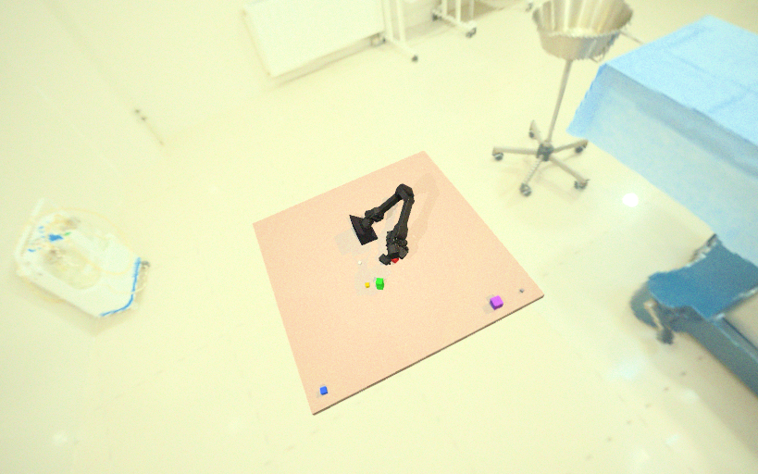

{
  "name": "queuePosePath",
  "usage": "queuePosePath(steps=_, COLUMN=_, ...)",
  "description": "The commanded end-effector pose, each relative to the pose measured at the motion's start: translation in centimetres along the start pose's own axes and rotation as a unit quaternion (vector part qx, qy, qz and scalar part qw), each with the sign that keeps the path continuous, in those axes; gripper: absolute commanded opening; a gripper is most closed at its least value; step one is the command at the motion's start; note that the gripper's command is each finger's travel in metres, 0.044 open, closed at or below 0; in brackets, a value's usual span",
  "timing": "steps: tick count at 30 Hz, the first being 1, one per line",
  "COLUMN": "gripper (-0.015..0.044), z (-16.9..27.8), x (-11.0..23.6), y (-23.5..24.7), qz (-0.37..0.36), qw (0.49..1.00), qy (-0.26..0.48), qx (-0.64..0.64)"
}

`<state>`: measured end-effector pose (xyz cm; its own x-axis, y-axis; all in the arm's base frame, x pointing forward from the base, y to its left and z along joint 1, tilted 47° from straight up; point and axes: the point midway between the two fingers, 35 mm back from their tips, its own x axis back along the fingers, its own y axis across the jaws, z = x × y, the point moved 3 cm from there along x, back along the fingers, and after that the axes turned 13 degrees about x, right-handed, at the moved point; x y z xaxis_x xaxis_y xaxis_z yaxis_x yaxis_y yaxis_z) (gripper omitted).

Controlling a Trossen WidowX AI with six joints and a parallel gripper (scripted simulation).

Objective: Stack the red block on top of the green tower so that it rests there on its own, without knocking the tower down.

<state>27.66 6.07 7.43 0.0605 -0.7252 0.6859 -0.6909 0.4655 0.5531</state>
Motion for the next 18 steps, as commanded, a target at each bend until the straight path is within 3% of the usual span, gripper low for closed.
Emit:
queuePosePath(steps=1, gripper=0.044, z=0.15, x=-0.72, y=0.07, qz=-0.003, qw=1.0, qy=0.0, qx=-0.004)
queuePosePath(steps=18, gripper=0.044, z=0.17, x=-1.27, y=0.12, qz=-0.004, qw=1.0, qy=-0.001, qx=-0.004)
